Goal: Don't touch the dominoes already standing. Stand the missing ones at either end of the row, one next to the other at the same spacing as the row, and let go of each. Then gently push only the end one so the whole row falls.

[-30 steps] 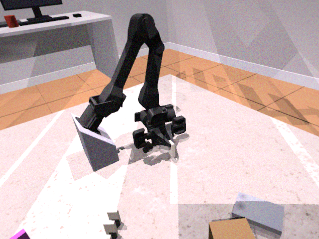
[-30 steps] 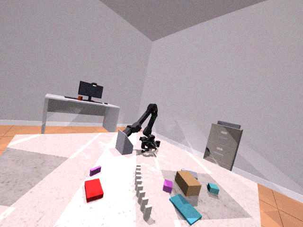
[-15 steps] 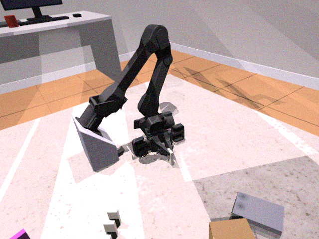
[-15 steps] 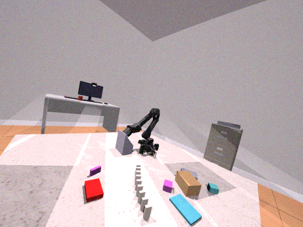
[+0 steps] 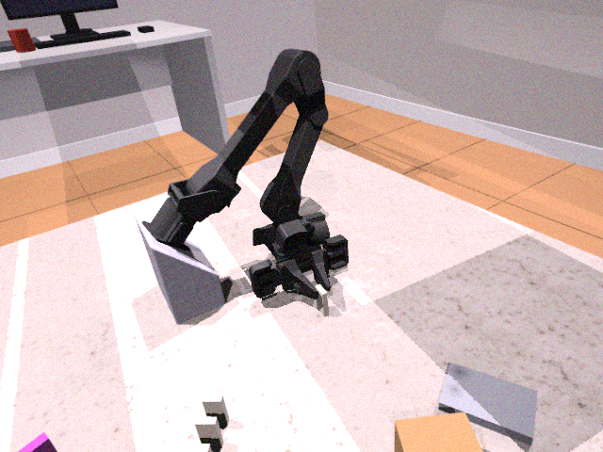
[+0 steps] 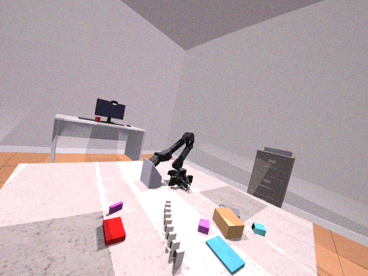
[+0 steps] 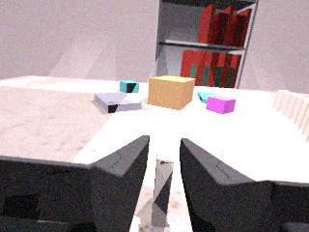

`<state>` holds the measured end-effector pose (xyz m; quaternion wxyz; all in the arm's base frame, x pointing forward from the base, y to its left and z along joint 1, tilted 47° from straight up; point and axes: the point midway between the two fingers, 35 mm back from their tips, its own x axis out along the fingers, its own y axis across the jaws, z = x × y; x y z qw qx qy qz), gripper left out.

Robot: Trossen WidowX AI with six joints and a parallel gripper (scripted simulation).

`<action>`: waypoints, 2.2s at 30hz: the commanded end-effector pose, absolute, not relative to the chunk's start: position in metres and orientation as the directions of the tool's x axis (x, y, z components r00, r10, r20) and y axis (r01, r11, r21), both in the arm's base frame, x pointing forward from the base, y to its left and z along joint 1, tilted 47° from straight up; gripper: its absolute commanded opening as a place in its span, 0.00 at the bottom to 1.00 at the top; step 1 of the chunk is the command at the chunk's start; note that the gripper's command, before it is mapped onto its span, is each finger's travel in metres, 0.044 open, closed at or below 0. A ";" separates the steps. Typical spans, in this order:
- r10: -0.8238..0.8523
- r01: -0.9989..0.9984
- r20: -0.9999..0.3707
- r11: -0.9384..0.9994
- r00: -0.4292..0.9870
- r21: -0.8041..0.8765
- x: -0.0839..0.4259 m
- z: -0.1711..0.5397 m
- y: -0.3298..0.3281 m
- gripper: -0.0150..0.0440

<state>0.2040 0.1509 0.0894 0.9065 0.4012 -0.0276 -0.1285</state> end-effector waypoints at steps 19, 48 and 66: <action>-0.255 0.210 -0.053 0.643 0.965 0.736 0.197 0.121 0.118 1.00; -0.151 -0.021 -0.720 0.974 0.677 -0.225 0.305 0.123 0.039 1.00; 0.711 -0.964 -0.683 0.264 0.169 0.037 0.218 0.148 0.079 1.00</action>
